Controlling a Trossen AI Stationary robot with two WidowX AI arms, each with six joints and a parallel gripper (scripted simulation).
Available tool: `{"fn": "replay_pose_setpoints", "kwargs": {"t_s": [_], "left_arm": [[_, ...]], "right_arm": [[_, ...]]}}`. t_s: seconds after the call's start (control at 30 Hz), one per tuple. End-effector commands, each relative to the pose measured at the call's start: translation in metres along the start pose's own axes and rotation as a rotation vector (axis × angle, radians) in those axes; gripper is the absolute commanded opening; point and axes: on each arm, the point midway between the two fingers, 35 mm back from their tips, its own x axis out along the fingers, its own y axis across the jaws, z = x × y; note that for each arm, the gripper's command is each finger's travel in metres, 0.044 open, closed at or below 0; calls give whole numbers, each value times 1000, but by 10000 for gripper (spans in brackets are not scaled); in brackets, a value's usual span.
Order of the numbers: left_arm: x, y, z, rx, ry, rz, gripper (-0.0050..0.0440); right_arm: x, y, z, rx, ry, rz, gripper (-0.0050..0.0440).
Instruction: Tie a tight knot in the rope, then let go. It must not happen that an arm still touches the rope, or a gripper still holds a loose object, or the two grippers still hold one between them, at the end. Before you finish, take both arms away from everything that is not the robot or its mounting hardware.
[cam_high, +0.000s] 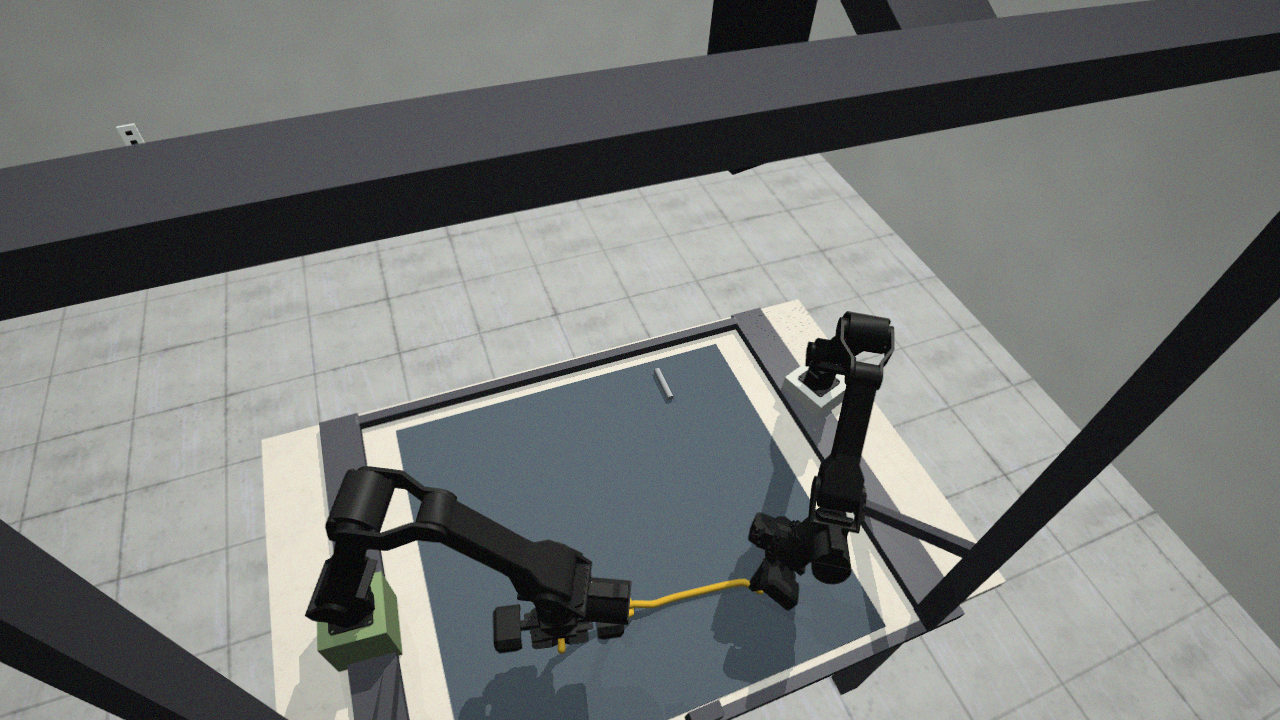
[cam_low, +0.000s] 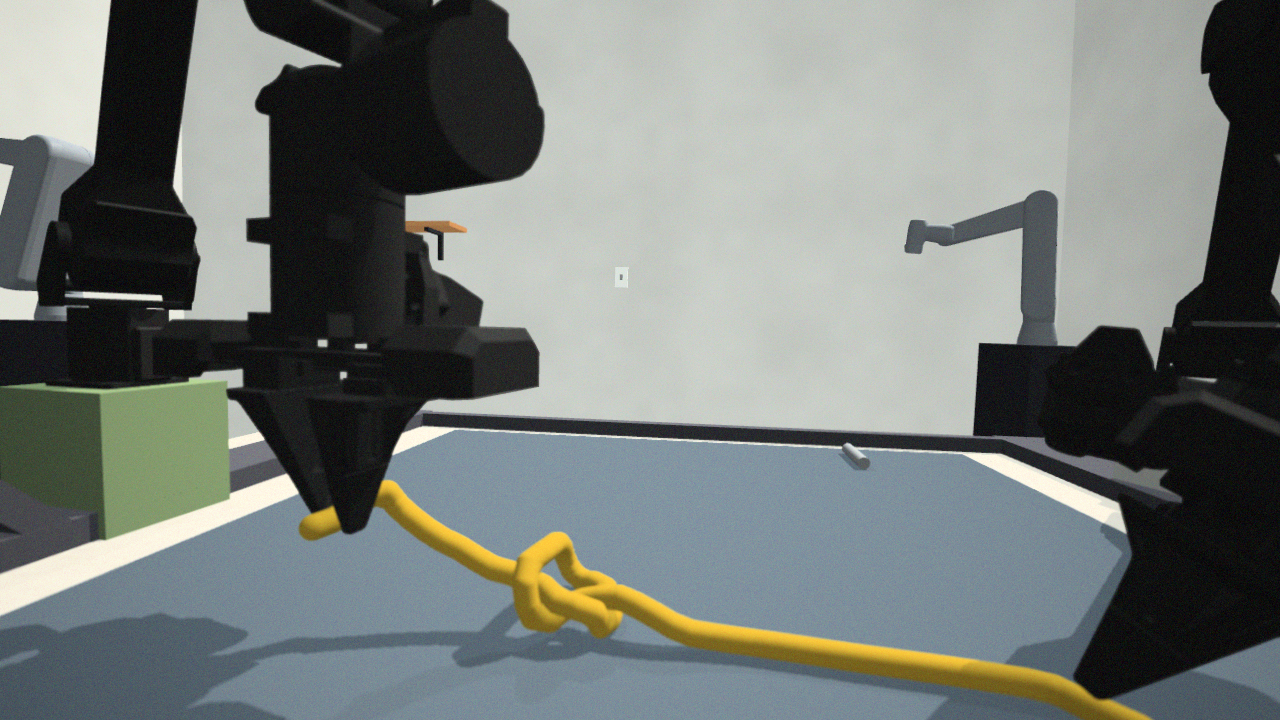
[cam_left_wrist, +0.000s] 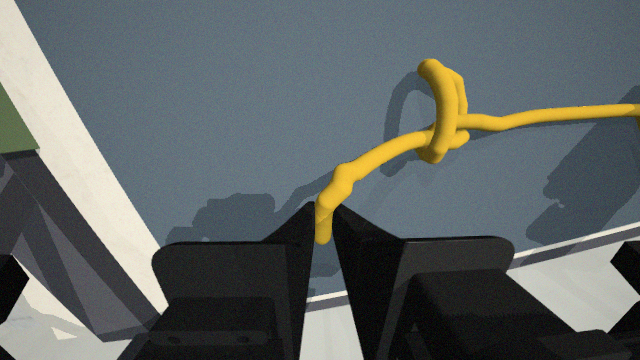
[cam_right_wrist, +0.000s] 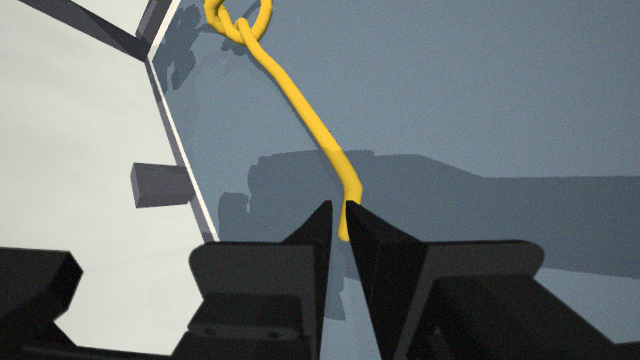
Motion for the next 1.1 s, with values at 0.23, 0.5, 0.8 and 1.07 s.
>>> {"fn": "replay_pose_setpoints", "kwargs": {"t_s": [0.23,0.5,0.8,1.07], "left_arm": [[-10,15,-16,1,9,-19,30],[-11,22,-21,0,9,-19,30],[-15,40,-37,0,10,-17,30],[-17,51,-46,0,11,-17,30]], "right_arm": [[1,-2,-2,1,10,-6,45],[1,-2,-2,1,10,-6,45],[1,-2,-2,1,10,-6,45],[1,-2,-2,1,10,-6,45]]}}
